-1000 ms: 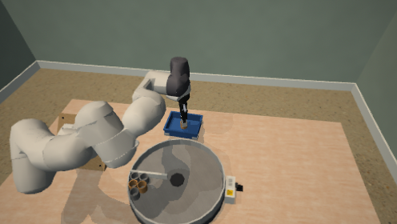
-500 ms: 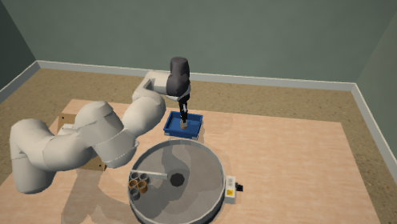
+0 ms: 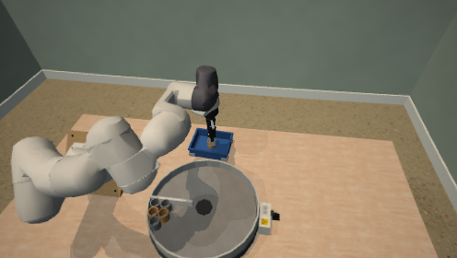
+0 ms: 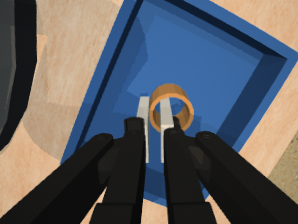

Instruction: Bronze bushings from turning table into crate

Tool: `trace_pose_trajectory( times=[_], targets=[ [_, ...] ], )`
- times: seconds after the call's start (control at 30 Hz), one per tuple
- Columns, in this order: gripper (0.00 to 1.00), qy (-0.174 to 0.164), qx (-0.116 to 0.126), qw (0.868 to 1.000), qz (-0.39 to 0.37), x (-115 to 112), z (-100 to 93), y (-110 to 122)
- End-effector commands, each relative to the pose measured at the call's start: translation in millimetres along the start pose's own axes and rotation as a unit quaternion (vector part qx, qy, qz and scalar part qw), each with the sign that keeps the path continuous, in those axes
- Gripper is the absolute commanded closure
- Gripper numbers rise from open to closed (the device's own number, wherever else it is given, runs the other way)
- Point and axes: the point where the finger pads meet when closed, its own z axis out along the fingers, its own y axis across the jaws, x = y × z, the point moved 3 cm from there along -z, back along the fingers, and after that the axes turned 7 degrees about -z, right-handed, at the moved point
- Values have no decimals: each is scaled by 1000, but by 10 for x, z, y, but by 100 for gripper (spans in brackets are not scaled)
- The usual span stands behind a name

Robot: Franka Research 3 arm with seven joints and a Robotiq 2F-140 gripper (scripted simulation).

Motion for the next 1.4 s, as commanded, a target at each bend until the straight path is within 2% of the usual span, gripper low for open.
trace_pose_trajectory(
  times=[0.0, 1.37],
  targets=[
    [100, -2, 0, 1000, 1, -10, 10, 4],
    [100, -2, 0, 1000, 1, -4, 63, 8]
  ],
)
